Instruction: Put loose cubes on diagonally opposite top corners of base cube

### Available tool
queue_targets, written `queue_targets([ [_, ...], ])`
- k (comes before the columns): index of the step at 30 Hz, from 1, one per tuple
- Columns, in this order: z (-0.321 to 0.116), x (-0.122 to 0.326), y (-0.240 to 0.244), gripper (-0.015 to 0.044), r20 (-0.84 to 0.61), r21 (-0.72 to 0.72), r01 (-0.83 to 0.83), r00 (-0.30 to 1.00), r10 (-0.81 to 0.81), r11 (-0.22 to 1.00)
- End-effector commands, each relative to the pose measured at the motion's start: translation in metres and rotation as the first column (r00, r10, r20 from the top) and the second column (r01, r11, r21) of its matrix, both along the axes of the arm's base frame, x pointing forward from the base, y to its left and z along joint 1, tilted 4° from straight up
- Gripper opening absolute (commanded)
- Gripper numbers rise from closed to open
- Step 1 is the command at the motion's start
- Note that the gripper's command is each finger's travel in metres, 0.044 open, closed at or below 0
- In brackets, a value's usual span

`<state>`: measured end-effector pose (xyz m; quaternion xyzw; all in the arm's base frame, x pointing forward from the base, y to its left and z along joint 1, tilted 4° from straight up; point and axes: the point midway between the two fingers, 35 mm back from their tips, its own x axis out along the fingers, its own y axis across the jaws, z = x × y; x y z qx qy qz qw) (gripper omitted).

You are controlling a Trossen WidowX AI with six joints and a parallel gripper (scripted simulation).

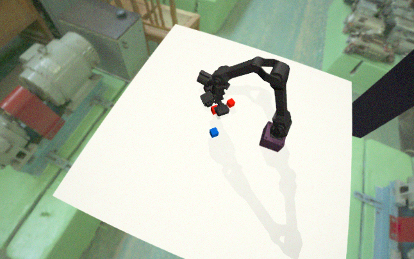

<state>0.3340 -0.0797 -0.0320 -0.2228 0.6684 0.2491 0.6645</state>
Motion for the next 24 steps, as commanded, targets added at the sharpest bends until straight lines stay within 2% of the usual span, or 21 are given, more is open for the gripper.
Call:
queue_targets([
  [1,-0.01,-0.005,0.001,0.0265,-0.018,0.001,0.004,1.0,-0.004,1.0],
  [6,-0.014,-0.006,0.001,0.0265,-0.018,0.001,0.004,1.0,-0.004,1.0],
  [12,-0.014,-0.006,0.001,0.0108,-0.018,0.001,0.004,1.0,-0.004,1.0],
  [24,0.008,-0.001,-0.001,0.0105,-0.018,0.001,0.004,1.0,-0.004,1.0],
])
